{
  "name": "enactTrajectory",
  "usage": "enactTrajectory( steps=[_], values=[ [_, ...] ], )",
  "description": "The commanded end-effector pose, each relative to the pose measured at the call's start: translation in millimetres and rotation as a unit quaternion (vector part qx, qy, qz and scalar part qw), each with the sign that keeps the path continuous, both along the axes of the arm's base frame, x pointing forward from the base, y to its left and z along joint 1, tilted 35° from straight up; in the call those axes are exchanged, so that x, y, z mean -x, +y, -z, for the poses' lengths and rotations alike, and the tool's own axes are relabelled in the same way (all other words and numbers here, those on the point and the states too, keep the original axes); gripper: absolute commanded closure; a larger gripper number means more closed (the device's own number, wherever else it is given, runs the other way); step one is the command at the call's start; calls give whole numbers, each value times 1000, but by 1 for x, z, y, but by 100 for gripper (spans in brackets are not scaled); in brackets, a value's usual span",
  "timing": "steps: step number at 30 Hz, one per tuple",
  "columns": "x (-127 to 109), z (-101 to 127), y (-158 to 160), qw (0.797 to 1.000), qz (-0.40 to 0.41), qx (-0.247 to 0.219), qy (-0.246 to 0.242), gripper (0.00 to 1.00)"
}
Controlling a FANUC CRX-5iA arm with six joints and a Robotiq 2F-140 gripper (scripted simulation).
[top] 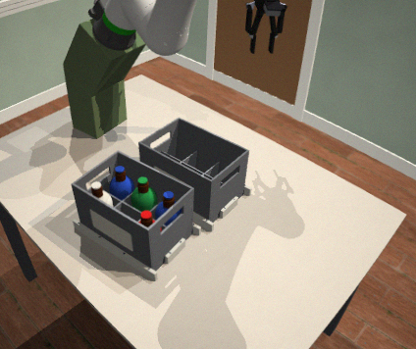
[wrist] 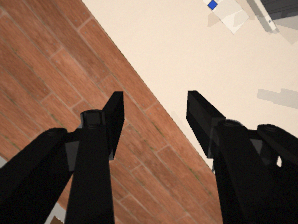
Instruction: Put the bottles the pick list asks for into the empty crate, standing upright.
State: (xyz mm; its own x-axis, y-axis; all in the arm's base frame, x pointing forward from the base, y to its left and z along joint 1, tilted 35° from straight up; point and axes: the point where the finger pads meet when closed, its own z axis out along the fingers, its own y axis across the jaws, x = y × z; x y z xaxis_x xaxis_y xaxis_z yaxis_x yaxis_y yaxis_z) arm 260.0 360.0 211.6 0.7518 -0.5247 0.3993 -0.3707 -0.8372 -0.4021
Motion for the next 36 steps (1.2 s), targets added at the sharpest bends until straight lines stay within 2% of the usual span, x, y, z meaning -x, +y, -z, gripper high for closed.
enactTrajectory(
  steps=[1, 7, 21, 23, 24, 29, 31, 36],
  values=[
    [-7, 6, -11, 999, -40, 26, -8, 56],
    [-17, 14, -26, 993, -94, 62, -18, 56],
    [-51, 44, -80, 954, -244, 164, -49, 56],
    [-51, 44, -80, 954, -244, 164, -49, 56],
    [-53, 46, -83, 943, -273, 183, -54, 56],
    [-65, 57, -102, 922, -318, 213, -62, 56],
    [-70, 61, -110, 912, -338, 224, -64, 56],
    [-82, 71, -129, 911, -339, 224, -64, 56]
  ],
)
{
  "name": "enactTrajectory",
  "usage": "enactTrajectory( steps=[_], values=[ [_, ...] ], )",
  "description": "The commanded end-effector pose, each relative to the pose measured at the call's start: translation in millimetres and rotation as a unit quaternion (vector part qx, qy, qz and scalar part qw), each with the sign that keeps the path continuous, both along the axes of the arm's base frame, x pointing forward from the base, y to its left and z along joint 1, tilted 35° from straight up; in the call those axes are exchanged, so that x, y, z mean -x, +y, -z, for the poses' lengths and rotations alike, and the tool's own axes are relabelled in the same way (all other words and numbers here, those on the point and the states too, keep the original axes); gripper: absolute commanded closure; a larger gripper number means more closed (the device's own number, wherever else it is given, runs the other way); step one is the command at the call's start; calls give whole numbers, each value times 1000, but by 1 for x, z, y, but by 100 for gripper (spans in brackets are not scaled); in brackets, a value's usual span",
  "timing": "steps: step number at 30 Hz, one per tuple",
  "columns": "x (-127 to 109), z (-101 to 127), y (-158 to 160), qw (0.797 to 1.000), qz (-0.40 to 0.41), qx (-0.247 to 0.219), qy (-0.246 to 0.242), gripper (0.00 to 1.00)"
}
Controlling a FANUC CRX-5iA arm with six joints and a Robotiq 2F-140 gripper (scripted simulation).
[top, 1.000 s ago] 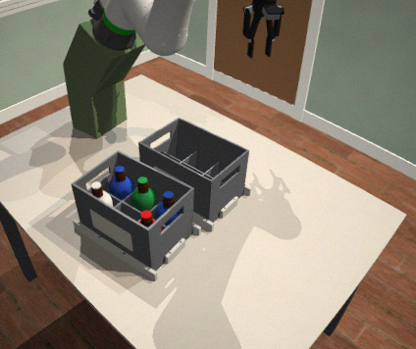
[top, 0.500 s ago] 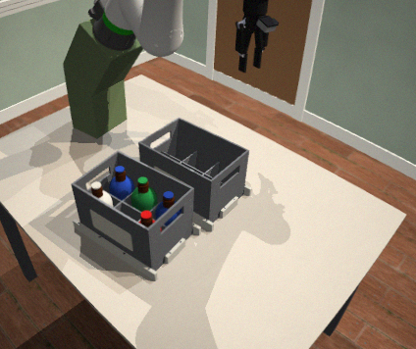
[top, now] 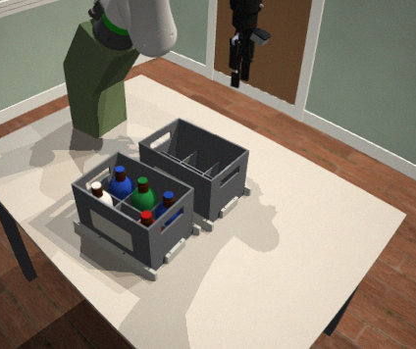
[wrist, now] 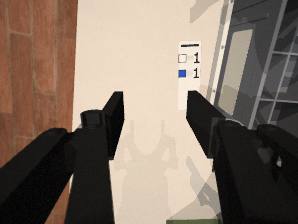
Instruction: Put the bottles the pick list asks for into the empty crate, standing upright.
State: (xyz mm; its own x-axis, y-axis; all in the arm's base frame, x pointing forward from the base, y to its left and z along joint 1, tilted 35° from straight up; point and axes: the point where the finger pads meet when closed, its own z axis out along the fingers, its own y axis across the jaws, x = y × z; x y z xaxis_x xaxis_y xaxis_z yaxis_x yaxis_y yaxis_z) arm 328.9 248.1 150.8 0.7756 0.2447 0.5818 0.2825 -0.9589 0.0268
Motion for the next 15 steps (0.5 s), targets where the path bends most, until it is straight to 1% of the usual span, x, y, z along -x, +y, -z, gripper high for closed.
enactTrajectory(
  steps=[1, 4, 15],
  values=[
    [-16, 13, -21, 1000, -19, 6, 8, 56],
    [-18, 15, -25, 1000, -19, 6, 8, 56],
    [-45, 38, -67, 1000, -19, 6, 8, 56]
  ],
)
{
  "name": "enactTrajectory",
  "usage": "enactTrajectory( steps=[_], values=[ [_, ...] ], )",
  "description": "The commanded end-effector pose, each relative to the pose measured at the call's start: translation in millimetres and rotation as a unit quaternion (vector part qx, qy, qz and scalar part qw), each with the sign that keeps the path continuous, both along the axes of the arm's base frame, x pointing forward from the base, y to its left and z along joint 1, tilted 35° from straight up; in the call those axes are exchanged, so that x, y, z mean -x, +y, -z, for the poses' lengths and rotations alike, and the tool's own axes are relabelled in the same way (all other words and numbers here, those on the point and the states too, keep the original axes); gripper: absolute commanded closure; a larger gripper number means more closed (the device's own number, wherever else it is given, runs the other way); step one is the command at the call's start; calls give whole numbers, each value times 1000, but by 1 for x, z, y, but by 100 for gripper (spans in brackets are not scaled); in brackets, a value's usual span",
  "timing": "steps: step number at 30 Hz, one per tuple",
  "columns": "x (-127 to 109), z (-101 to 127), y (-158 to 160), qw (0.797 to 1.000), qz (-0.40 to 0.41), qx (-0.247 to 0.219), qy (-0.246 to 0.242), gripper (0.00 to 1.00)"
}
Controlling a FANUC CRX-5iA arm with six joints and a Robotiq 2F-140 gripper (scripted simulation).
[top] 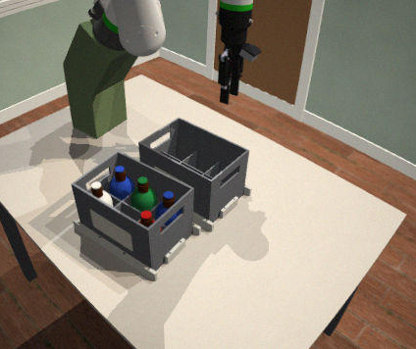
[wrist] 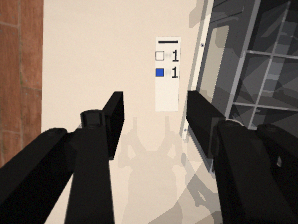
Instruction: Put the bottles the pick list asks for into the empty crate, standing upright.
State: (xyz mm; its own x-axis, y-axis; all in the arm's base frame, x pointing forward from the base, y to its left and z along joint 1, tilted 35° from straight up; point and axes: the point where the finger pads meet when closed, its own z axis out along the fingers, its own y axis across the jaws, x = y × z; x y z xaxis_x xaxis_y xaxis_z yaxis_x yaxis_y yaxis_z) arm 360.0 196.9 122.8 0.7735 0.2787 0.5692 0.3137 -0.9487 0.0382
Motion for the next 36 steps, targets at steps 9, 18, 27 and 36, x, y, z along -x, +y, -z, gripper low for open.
enactTrajectory(
  steps=[9, 18, 27, 36],
  values=[
    [-27, 21, -36, 1000, -3, -2, 2, 56],
    [-27, 21, -36, 1000, -3, -2, 2, 56],
    [-27, 21, -36, 1000, -3, -2, 2, 56],
    [-27, 21, -36, 1000, -3, -2, 2, 56]
  ],
)
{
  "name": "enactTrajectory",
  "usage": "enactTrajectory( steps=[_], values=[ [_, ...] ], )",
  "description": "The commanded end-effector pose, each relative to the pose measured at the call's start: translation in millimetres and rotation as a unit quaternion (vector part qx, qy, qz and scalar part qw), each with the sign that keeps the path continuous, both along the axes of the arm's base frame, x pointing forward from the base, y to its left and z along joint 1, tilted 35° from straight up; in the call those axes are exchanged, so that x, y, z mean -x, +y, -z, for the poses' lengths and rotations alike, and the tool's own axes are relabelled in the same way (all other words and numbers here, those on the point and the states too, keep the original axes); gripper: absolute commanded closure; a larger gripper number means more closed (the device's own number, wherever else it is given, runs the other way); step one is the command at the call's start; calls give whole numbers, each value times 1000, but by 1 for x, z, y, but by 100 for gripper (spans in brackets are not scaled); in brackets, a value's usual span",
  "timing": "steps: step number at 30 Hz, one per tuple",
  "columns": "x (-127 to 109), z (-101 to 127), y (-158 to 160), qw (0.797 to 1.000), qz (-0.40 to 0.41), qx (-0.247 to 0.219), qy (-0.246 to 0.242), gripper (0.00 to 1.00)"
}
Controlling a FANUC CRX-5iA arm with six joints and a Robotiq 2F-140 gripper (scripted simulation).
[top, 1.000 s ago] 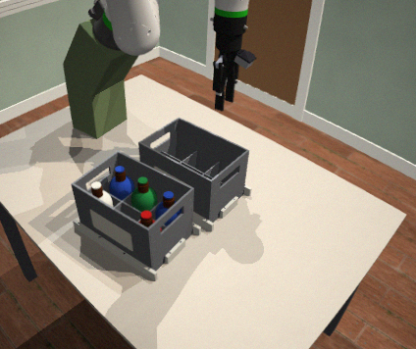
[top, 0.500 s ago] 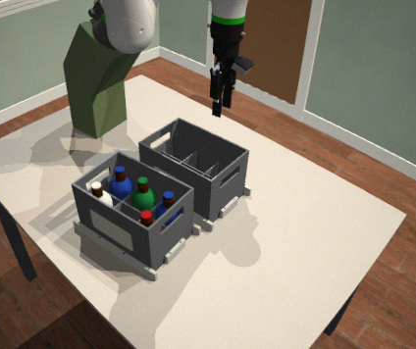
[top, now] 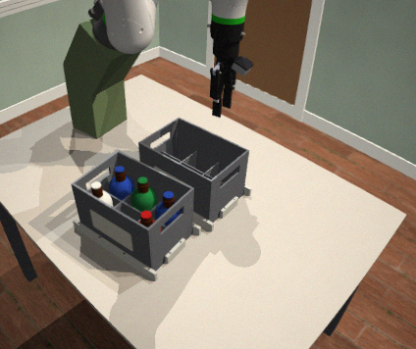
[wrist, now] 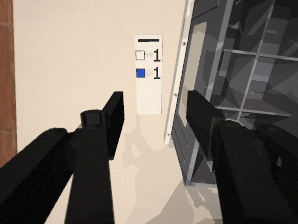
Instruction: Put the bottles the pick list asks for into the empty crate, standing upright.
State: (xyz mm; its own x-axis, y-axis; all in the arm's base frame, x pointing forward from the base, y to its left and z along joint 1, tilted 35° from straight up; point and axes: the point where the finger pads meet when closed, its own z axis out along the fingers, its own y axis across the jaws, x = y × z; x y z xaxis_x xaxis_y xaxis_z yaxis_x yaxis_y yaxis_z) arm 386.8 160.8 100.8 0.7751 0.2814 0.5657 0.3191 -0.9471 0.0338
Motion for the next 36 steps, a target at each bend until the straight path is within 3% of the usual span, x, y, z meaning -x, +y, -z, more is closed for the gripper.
enactTrajectory(
  steps=[1, 30, 36],
  values=[
    [0, 0, 0, 1000, 0, 0, 0, 56],
    [0, 0, 0, 1000, 0, 0, 0, 56],
    [-2, -5, -29, 995, 82, -55, 15, 56]
  ],
)
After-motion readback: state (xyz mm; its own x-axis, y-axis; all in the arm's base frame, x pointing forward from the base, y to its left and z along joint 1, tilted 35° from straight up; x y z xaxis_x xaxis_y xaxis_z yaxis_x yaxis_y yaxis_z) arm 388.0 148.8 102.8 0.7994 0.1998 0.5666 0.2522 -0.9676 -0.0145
